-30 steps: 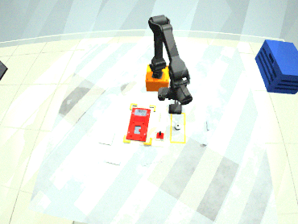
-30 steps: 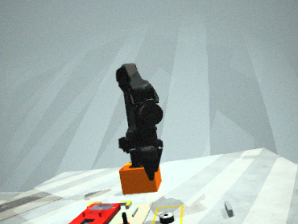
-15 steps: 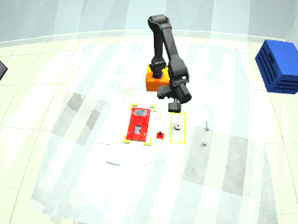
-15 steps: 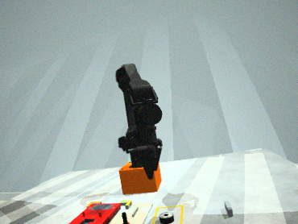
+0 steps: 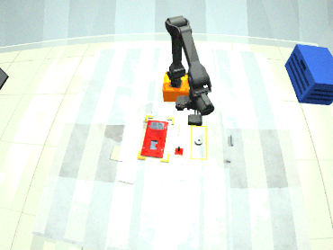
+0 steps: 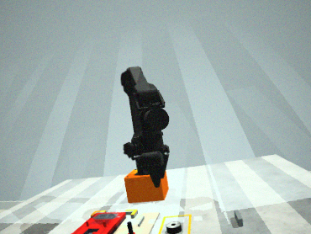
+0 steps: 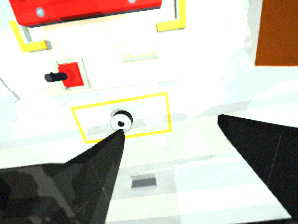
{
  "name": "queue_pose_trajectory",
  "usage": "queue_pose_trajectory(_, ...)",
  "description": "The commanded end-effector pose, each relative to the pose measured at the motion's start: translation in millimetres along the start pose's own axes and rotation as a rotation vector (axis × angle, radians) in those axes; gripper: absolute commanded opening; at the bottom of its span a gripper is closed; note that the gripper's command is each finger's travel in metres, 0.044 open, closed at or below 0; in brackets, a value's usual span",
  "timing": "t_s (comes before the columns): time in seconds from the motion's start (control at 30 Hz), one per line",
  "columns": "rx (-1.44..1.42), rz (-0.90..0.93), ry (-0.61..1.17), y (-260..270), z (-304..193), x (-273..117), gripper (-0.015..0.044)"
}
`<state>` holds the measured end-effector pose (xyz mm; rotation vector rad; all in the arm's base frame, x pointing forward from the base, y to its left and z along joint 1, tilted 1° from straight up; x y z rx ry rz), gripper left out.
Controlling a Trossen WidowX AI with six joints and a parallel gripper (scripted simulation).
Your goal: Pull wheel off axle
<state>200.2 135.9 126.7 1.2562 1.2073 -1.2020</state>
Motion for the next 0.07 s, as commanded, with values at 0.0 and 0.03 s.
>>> queue_pose_trajectory(0.0,-0.001,0.000,-0.002,-0.2,0.4,-0.1,0.0440)
queue_pose_trajectory(0.03,-0.001,0.000,-0.002,-0.2,0.4,-0.1,0.0440)
Point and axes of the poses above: the point midway between the two fingers, 35 mm back from their tips, its own x axis out along the fingers, its own y axis across the jaws, z = x × y, the point moved 7 cm from there along -x, back along the fingers, and after that the axes turned 12 degrees about x, right-handed, at the moved point
